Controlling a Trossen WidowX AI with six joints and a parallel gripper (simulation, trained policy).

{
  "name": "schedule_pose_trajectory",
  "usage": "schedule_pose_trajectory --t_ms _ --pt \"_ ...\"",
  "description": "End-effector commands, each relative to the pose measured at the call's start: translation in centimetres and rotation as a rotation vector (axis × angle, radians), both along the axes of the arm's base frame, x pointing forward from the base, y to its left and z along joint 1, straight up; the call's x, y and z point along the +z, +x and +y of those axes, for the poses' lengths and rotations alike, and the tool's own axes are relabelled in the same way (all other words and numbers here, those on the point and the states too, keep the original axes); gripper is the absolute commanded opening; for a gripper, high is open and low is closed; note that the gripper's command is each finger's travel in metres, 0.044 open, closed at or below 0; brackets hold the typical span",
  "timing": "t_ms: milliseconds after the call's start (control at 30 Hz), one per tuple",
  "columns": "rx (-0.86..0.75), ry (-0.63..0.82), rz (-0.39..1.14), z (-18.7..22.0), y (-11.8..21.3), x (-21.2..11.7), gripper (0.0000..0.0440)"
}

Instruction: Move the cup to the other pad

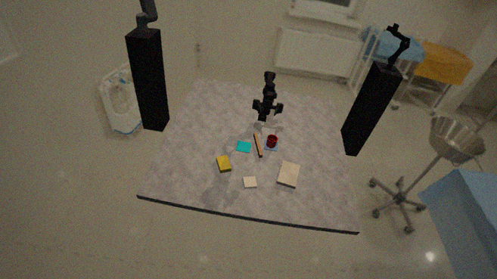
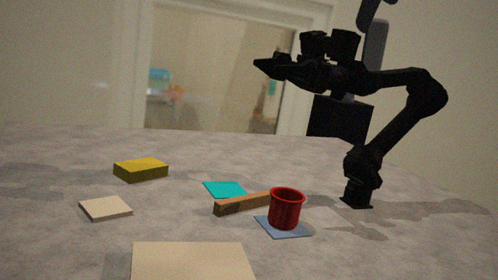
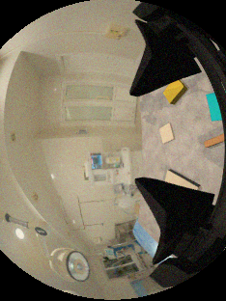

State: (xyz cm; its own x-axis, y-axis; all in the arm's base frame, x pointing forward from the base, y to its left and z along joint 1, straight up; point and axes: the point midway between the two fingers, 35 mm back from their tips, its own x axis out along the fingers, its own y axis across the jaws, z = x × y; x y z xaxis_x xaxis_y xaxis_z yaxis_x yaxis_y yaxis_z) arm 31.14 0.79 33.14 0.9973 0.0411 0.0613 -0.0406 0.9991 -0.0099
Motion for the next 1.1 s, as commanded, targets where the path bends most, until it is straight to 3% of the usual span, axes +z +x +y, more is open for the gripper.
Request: schedule_pose_trajectory --t_ms 0,333,400,1067 --pt "0.001 0.001 0.002 0.0 0.0 0.1 0.0374" --pt "0.008 0.027 0.065 0.4 -0.1 0.0 0.0112" --pt "0.010 0.039 0.085 0.5 -0.1 -0.1 0.0079" --pt "0.047 0.239 0.317 2.5 0.8 -0.3 0.0111"
